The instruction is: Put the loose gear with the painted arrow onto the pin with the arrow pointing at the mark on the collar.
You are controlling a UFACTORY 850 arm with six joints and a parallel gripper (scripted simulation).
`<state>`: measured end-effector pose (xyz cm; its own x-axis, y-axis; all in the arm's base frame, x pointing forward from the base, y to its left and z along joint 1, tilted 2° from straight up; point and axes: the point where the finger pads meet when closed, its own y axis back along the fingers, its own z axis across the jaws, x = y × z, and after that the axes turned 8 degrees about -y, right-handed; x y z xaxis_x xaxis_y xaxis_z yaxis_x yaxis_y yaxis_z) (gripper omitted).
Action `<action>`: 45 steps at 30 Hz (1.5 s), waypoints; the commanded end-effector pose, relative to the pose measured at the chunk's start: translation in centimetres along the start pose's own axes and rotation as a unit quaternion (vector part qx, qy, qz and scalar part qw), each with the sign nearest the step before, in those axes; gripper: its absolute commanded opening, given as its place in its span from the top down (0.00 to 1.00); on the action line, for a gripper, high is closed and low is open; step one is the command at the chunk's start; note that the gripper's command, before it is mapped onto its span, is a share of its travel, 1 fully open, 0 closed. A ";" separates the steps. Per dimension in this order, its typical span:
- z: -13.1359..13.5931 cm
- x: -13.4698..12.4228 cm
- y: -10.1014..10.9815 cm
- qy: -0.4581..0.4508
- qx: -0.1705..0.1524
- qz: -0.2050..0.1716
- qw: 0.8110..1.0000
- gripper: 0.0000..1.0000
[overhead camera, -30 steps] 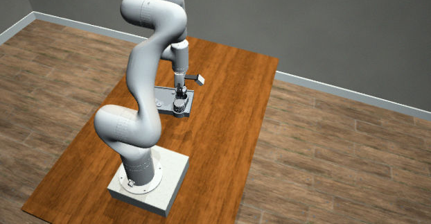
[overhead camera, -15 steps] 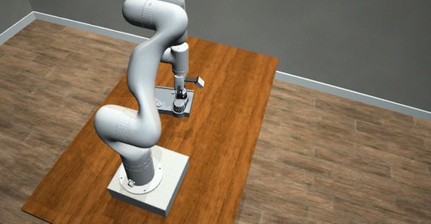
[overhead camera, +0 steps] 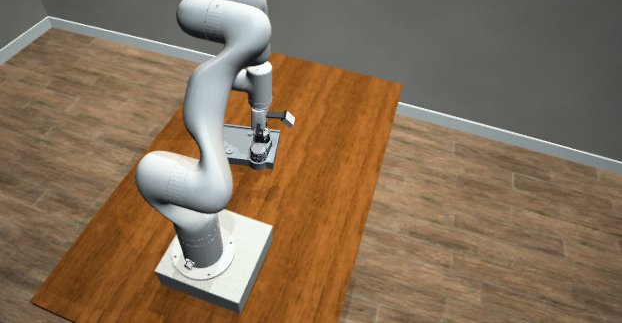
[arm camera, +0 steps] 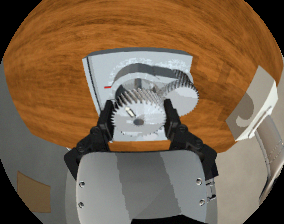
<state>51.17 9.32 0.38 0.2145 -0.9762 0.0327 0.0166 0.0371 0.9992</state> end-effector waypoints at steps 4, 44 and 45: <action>-0.1 0.0 0.1 0.000 0.001 0.000 1.000 1.00; -0.1 0.0 -0.5 0.000 0.001 0.000 1.000 1.00; -0.1 0.0 -0.5 0.000 0.001 0.000 1.000 1.00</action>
<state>51.16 9.30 -0.16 0.2145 -0.9762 0.0327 0.0166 0.0371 0.9992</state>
